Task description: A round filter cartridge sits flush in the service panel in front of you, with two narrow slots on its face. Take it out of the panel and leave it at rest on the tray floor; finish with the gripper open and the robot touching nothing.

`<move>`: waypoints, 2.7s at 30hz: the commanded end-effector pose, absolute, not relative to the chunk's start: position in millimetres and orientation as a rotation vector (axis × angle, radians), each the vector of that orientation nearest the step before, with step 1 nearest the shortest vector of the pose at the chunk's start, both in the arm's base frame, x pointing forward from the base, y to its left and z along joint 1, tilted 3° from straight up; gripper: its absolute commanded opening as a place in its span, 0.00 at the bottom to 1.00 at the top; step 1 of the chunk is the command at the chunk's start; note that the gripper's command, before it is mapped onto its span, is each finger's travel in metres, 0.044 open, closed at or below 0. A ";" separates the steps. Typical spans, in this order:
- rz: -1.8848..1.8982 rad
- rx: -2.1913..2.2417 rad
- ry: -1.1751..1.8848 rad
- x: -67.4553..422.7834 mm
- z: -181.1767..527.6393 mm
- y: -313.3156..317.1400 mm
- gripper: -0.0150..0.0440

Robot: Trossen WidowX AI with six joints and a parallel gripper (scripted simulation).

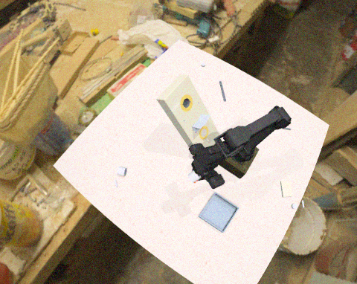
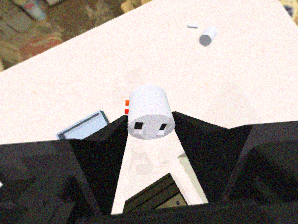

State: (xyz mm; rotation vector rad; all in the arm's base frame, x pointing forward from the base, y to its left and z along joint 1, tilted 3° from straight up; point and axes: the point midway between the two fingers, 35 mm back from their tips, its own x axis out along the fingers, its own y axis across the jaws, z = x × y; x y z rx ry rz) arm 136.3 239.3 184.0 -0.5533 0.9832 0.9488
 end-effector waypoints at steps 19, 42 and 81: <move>1.266 -0.714 0.901 52.3 116.3 282.0 0.25; 1.581 -0.879 0.804 -45.1 47.3 271.5 0.25; 1.586 -0.888 0.807 -48.7 -23.9 269.5 1.00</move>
